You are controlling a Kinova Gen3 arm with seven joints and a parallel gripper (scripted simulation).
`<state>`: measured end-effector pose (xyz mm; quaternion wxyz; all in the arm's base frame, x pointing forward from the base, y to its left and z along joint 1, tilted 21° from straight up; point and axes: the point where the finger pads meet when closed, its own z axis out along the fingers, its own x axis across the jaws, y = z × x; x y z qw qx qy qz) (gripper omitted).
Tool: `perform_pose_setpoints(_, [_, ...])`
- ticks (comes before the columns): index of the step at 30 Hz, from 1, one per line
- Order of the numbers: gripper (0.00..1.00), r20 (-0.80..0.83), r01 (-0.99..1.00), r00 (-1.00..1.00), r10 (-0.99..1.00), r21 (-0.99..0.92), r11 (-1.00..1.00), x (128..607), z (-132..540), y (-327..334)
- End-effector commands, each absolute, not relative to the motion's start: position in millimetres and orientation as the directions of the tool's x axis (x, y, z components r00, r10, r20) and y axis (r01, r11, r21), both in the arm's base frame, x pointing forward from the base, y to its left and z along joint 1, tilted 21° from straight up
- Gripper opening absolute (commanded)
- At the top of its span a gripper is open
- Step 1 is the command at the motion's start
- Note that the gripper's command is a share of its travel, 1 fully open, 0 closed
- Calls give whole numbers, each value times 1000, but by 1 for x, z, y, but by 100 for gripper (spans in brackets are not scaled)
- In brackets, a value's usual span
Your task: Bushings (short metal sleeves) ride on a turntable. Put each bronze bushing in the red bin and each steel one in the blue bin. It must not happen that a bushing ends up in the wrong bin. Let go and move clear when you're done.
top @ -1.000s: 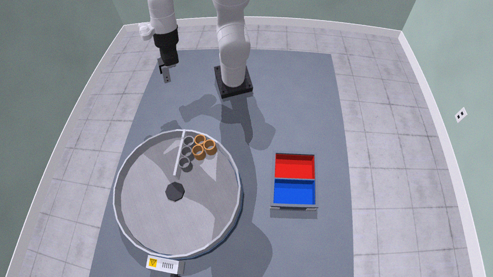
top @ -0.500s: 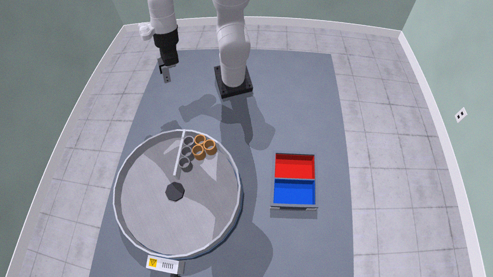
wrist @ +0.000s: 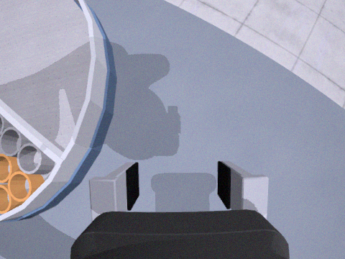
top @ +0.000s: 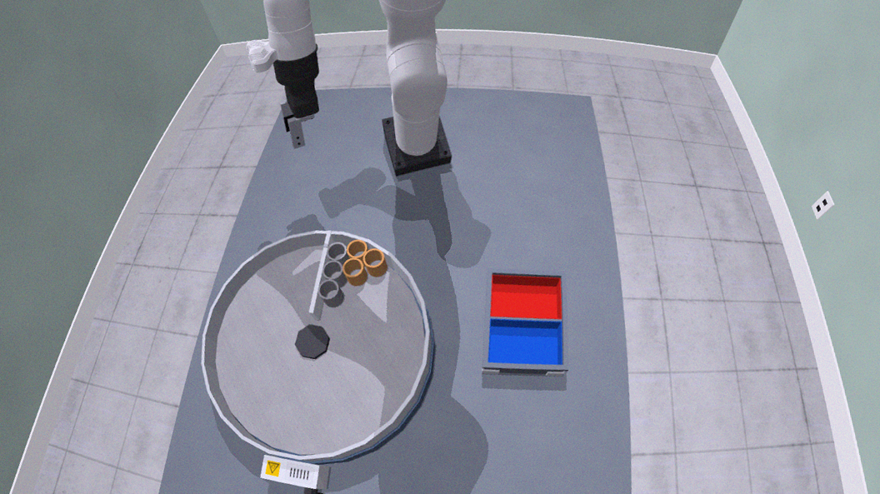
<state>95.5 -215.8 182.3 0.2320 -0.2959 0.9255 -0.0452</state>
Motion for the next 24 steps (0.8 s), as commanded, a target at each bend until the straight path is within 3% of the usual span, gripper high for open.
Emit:
perform_pose_setpoints(1, [100,-402,-526,-717,-569,-222,821,95,182,-216])
perform_pose_setpoints(24, [100,-402,-526,-717,-569,-222,821,106,197,-204])
